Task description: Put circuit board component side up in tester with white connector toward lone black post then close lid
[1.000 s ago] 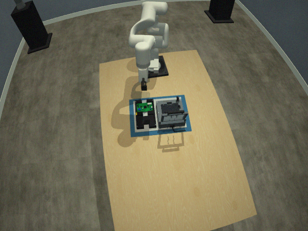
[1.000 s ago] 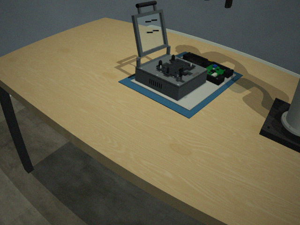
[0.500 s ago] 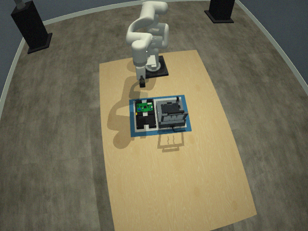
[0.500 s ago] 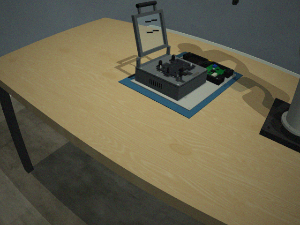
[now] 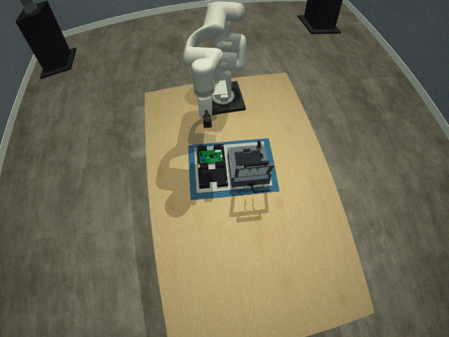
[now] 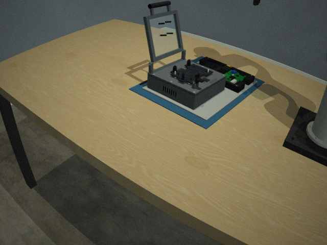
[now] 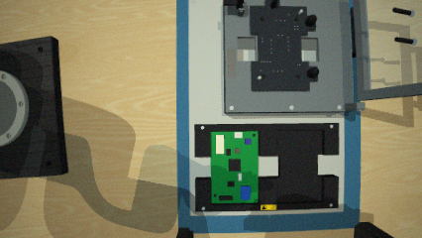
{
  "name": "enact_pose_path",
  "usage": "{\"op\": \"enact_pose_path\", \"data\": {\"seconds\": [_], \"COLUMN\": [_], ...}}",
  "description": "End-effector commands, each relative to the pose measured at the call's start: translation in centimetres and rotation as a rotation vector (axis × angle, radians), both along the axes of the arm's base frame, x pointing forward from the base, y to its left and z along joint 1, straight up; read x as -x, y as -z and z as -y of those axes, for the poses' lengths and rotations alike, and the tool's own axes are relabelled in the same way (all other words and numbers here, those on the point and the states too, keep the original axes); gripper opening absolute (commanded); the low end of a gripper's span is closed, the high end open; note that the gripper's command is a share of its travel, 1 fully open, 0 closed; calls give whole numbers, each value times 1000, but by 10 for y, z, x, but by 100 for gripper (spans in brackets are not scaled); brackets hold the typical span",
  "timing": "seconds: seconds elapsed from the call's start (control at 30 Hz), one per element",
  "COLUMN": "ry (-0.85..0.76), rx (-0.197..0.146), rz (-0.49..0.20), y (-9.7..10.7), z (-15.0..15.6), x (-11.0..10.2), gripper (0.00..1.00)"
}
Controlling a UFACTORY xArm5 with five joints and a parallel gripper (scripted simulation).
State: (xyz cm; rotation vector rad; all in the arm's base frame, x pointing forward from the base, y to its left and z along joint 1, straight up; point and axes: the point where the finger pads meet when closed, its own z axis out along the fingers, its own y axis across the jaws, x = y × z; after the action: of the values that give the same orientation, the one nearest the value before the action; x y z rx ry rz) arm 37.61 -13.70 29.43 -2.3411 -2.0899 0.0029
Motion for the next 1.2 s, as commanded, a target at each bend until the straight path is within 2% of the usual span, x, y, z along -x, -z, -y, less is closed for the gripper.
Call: {"op": "enact_pose_path", "data": {"seconds": [0.0,0.47,0.63,0.83,0.9,1.17], "ry": [0,0,0,0,0,0], "rx": [1,1,1,1,1,1], "rz": [4,4,4,4,4,3], "y": [-2,-1,6,36,36,98], "z": [0,0,2,11,11,30], "x": [-1,-1,-1,-5,-5,-11], "gripper": [100,100,100,100,100,100]}}
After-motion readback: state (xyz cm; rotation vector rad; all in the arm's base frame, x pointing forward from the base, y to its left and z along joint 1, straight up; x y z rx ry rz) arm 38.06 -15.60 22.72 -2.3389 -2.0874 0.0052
